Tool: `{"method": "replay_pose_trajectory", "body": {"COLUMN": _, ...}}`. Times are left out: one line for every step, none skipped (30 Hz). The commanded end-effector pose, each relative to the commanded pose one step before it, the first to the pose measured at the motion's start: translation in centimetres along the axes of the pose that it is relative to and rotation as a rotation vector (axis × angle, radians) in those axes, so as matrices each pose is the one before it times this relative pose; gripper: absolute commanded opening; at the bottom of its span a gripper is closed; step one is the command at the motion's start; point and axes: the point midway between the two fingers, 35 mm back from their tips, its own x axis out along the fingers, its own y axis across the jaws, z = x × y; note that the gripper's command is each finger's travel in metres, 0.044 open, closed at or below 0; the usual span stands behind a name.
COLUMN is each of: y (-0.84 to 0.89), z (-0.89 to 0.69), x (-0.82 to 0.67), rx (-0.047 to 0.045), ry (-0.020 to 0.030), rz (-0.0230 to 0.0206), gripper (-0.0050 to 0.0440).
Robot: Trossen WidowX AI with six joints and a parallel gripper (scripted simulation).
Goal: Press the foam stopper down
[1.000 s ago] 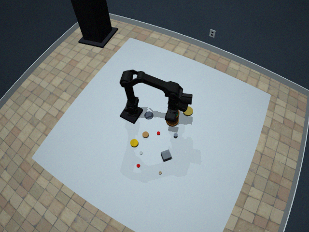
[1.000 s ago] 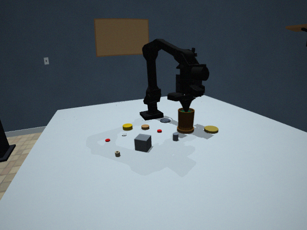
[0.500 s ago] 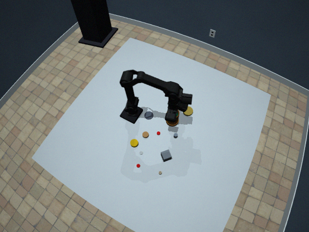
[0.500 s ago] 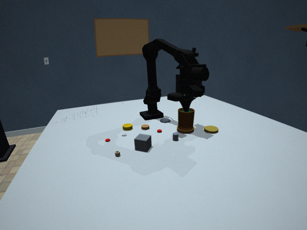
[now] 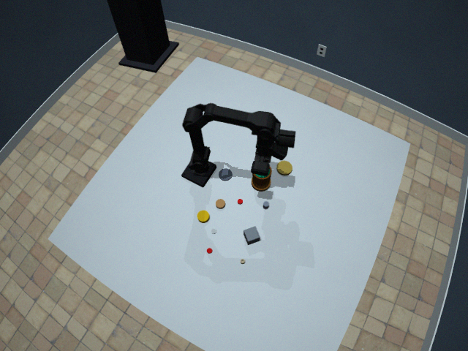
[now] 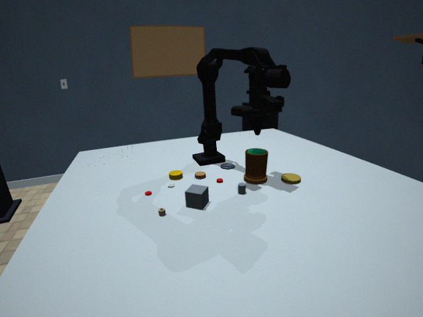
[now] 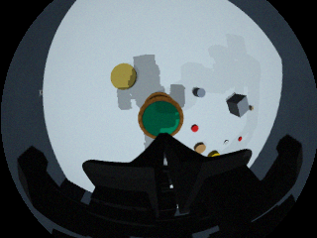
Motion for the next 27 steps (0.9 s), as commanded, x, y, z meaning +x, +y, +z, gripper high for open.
{"method": "replay_pose_trajectory", "body": {"y": -0.010, "z": -0.064, "x": -1.326, "rx": 0.00480, "ry": 0.00217, "rz": -0.00240, "gripper": 0.0000}}
{"method": "replay_pose_trajectory", "body": {"y": 0.000, "z": 0.000, "x": 0.000, "rx": 0.00000, "ry": 0.00000, "rz": 0.00000, "gripper": 0.0000}}
{"method": "replay_pose_trajectory", "body": {"y": 0.000, "z": 0.000, "x": 0.000, "rx": 0.00000, "ry": 0.00000, "rz": 0.00000, "gripper": 0.0000}}
{"method": "replay_pose_trajectory", "body": {"y": 0.000, "z": 0.000, "x": 0.000, "rx": 0.00000, "ry": 0.00000, "rz": 0.00000, "gripper": 0.0000}}
{"method": "replay_pose_trajectory", "body": {"y": 0.020, "z": -0.029, "x": 0.370, "rx": -0.00552, "ry": -0.00086, "rz": 0.00226, "gripper": 0.0000}}
{"method": "replay_pose_trajectory", "body": {"y": 0.000, "z": 0.000, "x": 0.000, "rx": 0.00000, "ry": 0.00000, "rz": 0.00000, "gripper": 0.0000}}
{"method": "replay_pose_trajectory", "body": {"y": 0.000, "z": 0.000, "x": 0.000, "rx": 0.00000, "ry": 0.00000, "rz": 0.00000, "gripper": 0.0000}}
{"method": "replay_pose_trajectory", "body": {"y": 0.000, "z": 0.000, "x": 0.000, "rx": 0.00000, "ry": 0.00000, "rz": 0.00000, "gripper": 0.0000}}
{"method": "replay_pose_trajectory", "body": {"y": 0.000, "z": 0.000, "x": 0.000, "rx": 0.00000, "ry": 0.00000, "rz": 0.00000, "gripper": 0.0000}}
{"method": "replay_pose_trajectory", "body": {"y": 0.000, "z": 0.000, "x": 0.000, "rx": 0.00000, "ry": 0.00000, "rz": 0.00000, "gripper": 0.0000}}
{"method": "replay_pose_trajectory", "body": {"y": 0.000, "z": 0.000, "x": 0.000, "rx": 0.00000, "ry": 0.00000, "rz": 0.00000, "gripper": 0.0000}}
{"method": "replay_pose_trajectory", "body": {"y": 0.000, "z": 0.000, "x": 0.000, "rx": 0.00000, "ry": 0.00000, "rz": 0.00000, "gripper": 0.0000}}
{"method": "replay_pose_trajectory", "body": {"y": 0.000, "z": 0.000, "x": 0.000, "rx": 0.00000, "ry": 0.00000, "rz": 0.00000, "gripper": 0.0000}}
{"method": "replay_pose_trajectory", "body": {"y": 0.000, "z": 0.000, "x": 0.000, "rx": 0.00000, "ry": 0.00000, "rz": 0.00000, "gripper": 0.0000}}
{"method": "replay_pose_trajectory", "body": {"y": 0.000, "z": 0.000, "x": 0.000, "rx": 0.00000, "ry": 0.00000, "rz": 0.00000, "gripper": 0.0000}}
{"method": "replay_pose_trajectory", "body": {"y": 0.000, "z": 0.000, "x": 0.000, "rx": 0.00000, "ry": 0.00000, "rz": 0.00000, "gripper": 0.0000}}
{"method": "replay_pose_trajectory", "body": {"y": 0.000, "z": 0.000, "x": 0.000, "rx": 0.00000, "ry": 0.00000, "rz": 0.00000, "gripper": 0.0000}}
{"method": "replay_pose_trajectory", "body": {"y": 0.000, "z": 0.000, "x": 0.000, "rx": 0.00000, "ry": 0.00000, "rz": 0.00000, "gripper": 0.0000}}
{"method": "replay_pose_trajectory", "body": {"y": 0.000, "z": 0.000, "x": 0.000, "rx": 0.00000, "ry": 0.00000, "rz": 0.00000, "gripper": 0.0000}}
{"method": "replay_pose_trajectory", "body": {"y": 0.000, "z": 0.000, "x": 0.000, "rx": 0.00000, "ry": 0.00000, "rz": 0.00000, "gripper": 0.0000}}
{"method": "replay_pose_trajectory", "body": {"y": 0.000, "z": 0.000, "x": 0.000, "rx": 0.00000, "ry": 0.00000, "rz": 0.00000, "gripper": 0.0000}}
{"method": "replay_pose_trajectory", "body": {"y": 0.000, "z": 0.000, "x": 0.000, "rx": 0.00000, "ry": 0.00000, "rz": 0.00000, "gripper": 0.0000}}
{"method": "replay_pose_trajectory", "body": {"y": 0.000, "z": 0.000, "x": 0.000, "rx": 0.00000, "ry": 0.00000, "rz": 0.00000, "gripper": 0.0000}}
{"method": "replay_pose_trajectory", "body": {"y": 0.000, "z": 0.000, "x": 0.000, "rx": 0.00000, "ry": 0.00000, "rz": 0.00000, "gripper": 0.0000}}
{"method": "replay_pose_trajectory", "body": {"y": 0.000, "z": 0.000, "x": 0.000, "rx": 0.00000, "ry": 0.00000, "rz": 0.00000, "gripper": 0.0000}}
{"method": "replay_pose_trajectory", "body": {"y": 0.000, "z": 0.000, "x": 0.000, "rx": 0.00000, "ry": 0.00000, "rz": 0.00000, "gripper": 0.0000}}
{"method": "replay_pose_trajectory", "body": {"y": 0.000, "z": 0.000, "x": 0.000, "rx": 0.00000, "ry": 0.00000, "rz": 0.00000, "gripper": 0.0000}}
